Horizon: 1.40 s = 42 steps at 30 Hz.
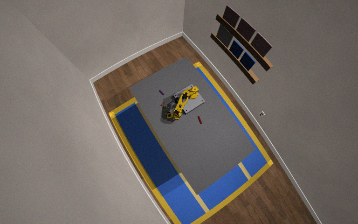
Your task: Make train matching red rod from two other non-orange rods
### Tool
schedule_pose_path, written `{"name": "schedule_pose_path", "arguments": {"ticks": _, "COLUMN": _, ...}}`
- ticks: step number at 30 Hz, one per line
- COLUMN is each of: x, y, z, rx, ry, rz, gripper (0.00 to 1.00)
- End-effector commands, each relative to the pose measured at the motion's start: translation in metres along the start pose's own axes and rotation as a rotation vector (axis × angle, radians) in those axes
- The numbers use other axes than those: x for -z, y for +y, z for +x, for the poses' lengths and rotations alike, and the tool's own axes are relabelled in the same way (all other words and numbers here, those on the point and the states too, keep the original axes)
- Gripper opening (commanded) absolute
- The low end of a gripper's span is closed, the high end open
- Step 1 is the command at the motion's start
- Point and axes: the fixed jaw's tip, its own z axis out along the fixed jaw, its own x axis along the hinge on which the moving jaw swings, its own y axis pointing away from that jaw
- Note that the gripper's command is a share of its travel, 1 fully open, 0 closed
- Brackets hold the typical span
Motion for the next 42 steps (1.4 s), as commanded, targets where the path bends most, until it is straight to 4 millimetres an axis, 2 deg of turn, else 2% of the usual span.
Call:
{"name": "schedule_pose_path", "arguments": {"ticks": 1, "x": -0.001, "y": 0.0, "z": 0.002, "rx": -0.003, "ry": 0.007, "rz": 0.012, "gripper": 0.17}}
{"name": "schedule_pose_path", "arguments": {"ticks": 22, "x": -0.001, "y": 0.0, "z": 0.002, "rx": -0.003, "ry": 0.007, "rz": 0.012, "gripper": 0.17}}
{"name": "schedule_pose_path", "arguments": {"ticks": 42, "x": 0.017, "y": 0.0, "z": 0.002, "rx": -0.003, "ry": 0.007, "rz": 0.012, "gripper": 0.17}}
